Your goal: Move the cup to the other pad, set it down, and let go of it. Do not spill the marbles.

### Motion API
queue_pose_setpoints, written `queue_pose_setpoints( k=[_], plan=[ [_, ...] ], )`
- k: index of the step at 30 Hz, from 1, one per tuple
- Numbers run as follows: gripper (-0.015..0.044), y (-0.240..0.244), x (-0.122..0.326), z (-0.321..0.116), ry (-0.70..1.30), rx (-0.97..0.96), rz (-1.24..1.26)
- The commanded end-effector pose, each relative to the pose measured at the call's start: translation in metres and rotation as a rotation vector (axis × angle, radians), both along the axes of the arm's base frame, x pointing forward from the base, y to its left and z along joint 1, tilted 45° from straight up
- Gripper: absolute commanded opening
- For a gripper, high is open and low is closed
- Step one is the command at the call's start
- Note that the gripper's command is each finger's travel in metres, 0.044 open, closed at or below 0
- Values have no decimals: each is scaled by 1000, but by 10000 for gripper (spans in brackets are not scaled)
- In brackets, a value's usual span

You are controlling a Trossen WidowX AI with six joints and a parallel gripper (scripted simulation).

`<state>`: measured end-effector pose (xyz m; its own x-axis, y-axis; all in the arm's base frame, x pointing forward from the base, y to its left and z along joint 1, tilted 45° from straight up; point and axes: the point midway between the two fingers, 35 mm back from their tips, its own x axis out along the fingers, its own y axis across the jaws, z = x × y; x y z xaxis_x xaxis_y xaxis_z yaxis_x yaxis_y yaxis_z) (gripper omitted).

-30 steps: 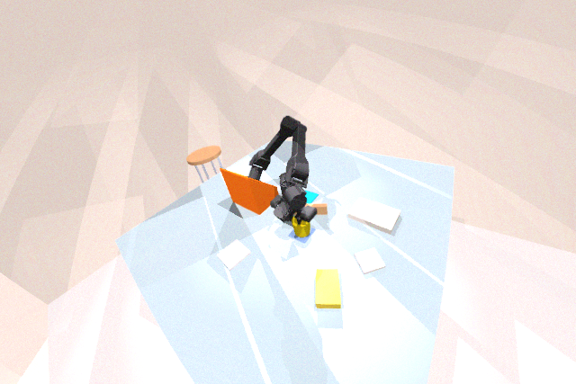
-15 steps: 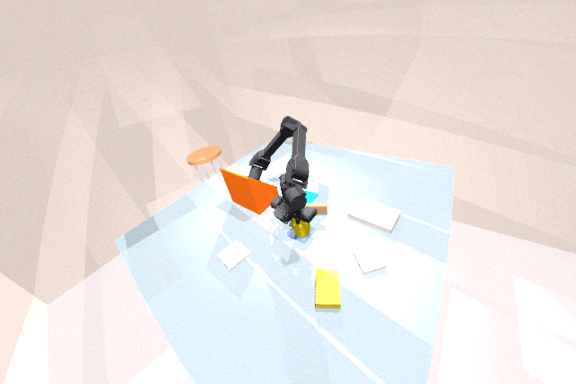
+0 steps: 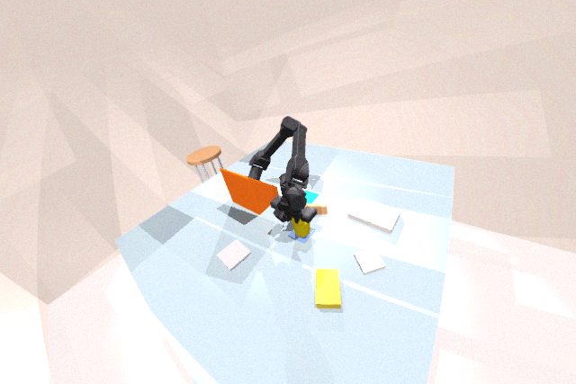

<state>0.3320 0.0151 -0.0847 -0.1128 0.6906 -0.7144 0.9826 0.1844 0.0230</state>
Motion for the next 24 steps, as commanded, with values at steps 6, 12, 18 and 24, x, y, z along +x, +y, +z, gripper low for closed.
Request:
queue_pose_setpoints(
  k=[6,12,18,24],
  plan=[
    [0,-20,5,19,-3,-2,-2],
    [0,-38,7,37,-2,-2,-5],
    [0,-53,6,51,-1,0,-6],
    [0,-52,4,48,8,6,-10]
  ],
)
